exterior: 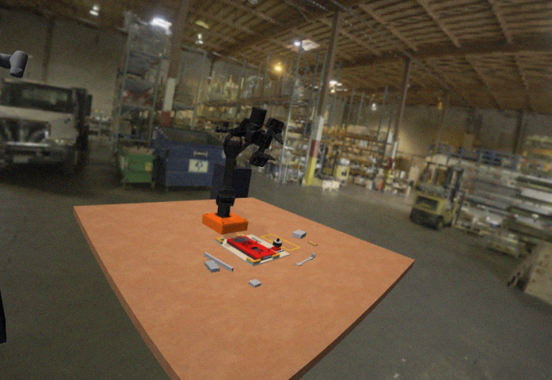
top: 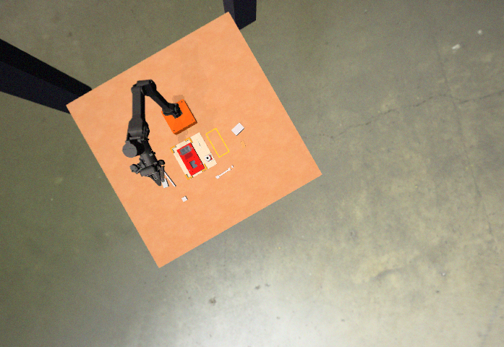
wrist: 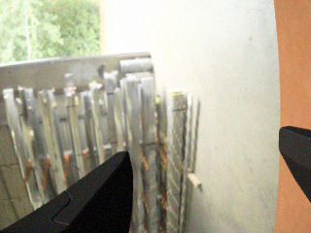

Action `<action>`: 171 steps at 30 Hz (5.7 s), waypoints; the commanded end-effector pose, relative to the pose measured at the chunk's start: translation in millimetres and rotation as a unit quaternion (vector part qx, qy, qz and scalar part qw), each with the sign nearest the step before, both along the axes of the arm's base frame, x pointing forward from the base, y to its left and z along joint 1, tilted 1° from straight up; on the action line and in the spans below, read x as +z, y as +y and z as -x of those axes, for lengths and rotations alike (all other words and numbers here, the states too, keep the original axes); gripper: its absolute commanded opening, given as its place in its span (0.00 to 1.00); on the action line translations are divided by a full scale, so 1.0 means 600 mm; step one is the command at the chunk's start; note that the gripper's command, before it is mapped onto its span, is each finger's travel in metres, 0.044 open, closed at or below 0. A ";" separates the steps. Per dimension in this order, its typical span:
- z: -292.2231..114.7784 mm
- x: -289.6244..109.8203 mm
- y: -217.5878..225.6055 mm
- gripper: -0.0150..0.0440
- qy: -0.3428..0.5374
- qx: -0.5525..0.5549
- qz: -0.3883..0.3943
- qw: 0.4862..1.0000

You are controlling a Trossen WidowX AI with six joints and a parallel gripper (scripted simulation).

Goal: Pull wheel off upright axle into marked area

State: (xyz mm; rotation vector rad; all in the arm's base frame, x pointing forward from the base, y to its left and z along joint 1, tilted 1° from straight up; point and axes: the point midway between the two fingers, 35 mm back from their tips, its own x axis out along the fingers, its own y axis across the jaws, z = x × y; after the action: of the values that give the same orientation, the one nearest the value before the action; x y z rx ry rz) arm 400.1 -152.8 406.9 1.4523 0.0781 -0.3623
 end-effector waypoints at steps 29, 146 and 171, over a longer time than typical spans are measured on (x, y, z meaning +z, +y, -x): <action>0.009 -0.450 0.259 0.76 0.489 0.033 -0.130 0.862; 0.049 -0.596 0.290 0.25 0.588 0.020 -0.106 0.801; 0.049 -0.582 0.290 0.25 0.588 0.020 -0.106 0.802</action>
State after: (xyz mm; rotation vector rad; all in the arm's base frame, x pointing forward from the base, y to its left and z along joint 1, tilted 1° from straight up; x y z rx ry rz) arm 369.0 21.5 54.6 1.2306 1.1895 -1.2170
